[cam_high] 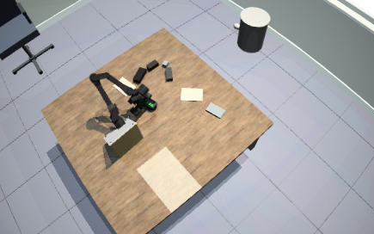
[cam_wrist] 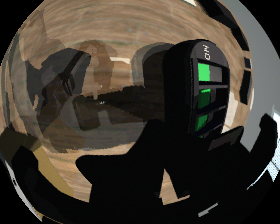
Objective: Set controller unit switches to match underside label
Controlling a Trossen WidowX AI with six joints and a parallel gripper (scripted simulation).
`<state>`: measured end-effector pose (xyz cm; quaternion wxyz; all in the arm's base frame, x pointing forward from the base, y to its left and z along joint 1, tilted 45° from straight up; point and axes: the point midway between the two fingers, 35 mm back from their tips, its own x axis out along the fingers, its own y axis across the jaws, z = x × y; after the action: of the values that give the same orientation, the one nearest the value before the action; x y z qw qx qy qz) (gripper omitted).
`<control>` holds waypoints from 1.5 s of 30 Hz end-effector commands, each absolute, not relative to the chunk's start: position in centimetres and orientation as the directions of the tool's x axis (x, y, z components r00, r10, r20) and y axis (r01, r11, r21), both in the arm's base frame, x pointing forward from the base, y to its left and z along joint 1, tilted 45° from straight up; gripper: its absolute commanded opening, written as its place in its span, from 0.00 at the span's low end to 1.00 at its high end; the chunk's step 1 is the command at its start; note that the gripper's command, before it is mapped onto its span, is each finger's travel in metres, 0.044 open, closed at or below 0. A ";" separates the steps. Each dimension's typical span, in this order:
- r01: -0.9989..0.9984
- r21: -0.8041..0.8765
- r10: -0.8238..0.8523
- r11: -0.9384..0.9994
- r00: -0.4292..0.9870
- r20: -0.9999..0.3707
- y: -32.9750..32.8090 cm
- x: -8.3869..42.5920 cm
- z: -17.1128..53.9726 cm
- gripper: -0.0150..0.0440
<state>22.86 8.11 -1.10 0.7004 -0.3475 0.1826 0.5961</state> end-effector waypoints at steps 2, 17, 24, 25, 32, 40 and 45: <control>-0.958 -0.282 0.704 0.051 0.235 -0.670 8.1 23.9 -0.8 0.25; -0.966 -0.252 0.707 0.051 0.213 -0.674 6.8 22.9 0.0 0.25; -0.958 -0.282 0.703 0.050 0.234 -0.672 4.6 22.2 2.4 0.25; -0.958 -0.282 0.703 0.050 0.234 -0.672 4.6 22.2 2.4 0.25; -0.965 -0.262 0.703 0.031 0.207 -0.680 4.6 22.4 2.4 0.25; -0.983 -0.173 0.707 -0.062 0.079 -0.703 4.6 22.7 2.5 0.25; -0.983 -0.173 0.706 -0.060 0.081 -0.703 4.2 22.7 2.9 0.34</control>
<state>22.38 4.70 2.52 0.6570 -0.3313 0.2065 0.6450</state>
